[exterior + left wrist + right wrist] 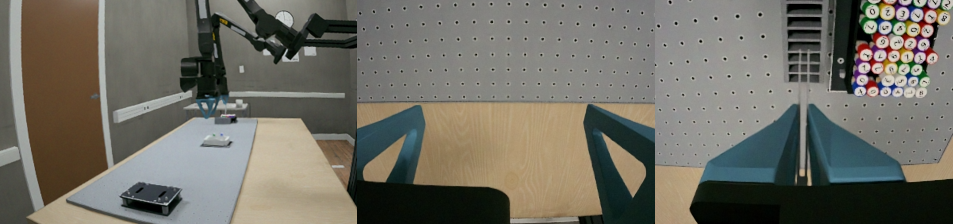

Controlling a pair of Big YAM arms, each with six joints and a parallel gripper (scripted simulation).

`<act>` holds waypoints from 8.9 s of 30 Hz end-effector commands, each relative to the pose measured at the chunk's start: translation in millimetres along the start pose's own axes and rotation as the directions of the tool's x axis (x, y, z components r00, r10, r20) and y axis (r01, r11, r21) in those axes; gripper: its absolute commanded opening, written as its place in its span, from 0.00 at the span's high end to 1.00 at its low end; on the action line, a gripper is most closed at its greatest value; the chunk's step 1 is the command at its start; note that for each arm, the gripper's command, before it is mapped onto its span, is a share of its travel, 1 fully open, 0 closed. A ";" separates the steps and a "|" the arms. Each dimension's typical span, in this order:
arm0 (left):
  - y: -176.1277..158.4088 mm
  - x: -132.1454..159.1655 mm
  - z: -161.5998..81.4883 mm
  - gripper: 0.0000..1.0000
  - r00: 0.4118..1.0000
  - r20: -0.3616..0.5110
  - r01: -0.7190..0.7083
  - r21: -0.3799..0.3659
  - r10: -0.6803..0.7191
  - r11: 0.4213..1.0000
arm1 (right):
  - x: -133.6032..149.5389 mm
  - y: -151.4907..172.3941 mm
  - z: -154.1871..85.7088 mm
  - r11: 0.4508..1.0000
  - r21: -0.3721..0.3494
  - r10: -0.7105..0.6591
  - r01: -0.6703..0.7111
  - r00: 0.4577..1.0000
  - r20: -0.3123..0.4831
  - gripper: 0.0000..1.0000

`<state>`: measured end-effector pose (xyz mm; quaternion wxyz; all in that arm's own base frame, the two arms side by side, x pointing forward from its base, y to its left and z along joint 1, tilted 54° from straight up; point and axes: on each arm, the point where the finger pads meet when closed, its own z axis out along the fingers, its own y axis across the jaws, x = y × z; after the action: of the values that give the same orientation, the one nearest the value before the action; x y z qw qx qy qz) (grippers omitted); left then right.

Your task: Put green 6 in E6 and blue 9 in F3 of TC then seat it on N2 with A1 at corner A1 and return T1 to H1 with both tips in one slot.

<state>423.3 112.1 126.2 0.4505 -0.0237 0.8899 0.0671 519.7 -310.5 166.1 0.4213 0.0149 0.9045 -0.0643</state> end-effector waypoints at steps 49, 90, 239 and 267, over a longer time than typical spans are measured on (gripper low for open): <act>-0.2 -0.1 -0.5 0.00 1.000 0.002 -0.004 0.001 0.004 1.000 | -1.0 4.5 27.3 1.000 -0.012 0.005 -0.005 1.000 -0.006 0.93; -0.2 -0.1 -0.5 0.00 1.000 0.002 -0.004 0.001 0.004 1.000 | 0.1 5.3 36.8 1.000 -0.014 0.005 -0.006 1.000 -0.009 0.93; -0.2 -0.1 -0.5 0.00 1.000 0.002 -0.004 0.001 0.004 1.000 | -0.5 6.1 72.6 1.000 -0.014 0.006 -0.006 1.000 -0.009 0.93; -0.2 -0.1 -0.5 0.00 1.000 0.002 -0.004 0.001 0.004 1.000 | 11.0 -8.0 64.3 1.000 -0.001 0.004 -0.004 1.000 -0.015 0.93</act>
<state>423.3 112.1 126.2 0.4505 -0.0237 0.8899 0.0671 562.2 -317.7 129.0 0.4184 0.0163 0.9061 -0.0614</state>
